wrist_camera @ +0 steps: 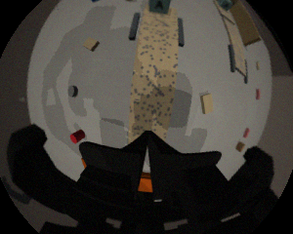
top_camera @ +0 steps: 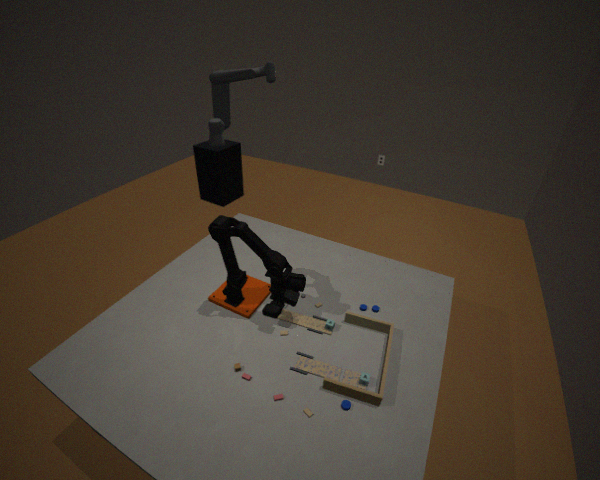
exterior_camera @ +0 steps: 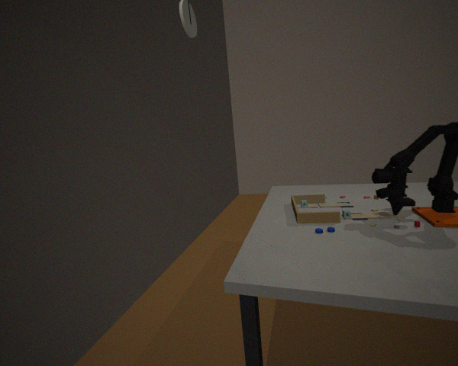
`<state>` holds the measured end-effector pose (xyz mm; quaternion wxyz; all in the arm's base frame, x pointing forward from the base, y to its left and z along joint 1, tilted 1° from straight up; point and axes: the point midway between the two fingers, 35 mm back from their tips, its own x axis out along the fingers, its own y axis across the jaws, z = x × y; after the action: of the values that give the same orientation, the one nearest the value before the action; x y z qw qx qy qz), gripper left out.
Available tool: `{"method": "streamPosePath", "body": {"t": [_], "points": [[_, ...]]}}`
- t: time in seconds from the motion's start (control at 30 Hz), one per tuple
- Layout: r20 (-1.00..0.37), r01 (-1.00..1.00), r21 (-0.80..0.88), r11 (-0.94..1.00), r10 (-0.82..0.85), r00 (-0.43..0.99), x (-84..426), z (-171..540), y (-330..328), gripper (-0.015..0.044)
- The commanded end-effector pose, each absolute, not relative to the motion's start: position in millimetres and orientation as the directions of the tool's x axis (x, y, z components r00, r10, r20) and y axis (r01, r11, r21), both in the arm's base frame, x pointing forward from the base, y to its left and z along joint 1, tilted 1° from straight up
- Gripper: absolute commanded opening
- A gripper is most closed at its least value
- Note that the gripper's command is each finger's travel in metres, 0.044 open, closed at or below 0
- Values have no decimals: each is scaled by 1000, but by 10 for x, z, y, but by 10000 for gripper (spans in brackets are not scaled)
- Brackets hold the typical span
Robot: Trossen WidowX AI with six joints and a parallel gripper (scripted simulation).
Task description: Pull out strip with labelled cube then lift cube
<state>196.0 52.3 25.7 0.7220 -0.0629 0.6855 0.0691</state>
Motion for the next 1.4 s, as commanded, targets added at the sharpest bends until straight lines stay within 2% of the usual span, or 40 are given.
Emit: {"method": "streamPosePath", "body": {"t": [0.0,0.17,0.33,0.53,1.1,1.37], "points": [[-1000,-184,6,983,10,23,1881,217,509,0],[-1000,-184,6,983,10,23,1881,217,509,0],[-1000,-184,6,983,11,26,1961,656,520,0],[-1000,-184,6,983,11,24,1967,680,516,0],[-1000,-137,7,990,11,29,2584,767,642,440],[-999,-137,7,990,12,31,2854,824,696,440]]}}
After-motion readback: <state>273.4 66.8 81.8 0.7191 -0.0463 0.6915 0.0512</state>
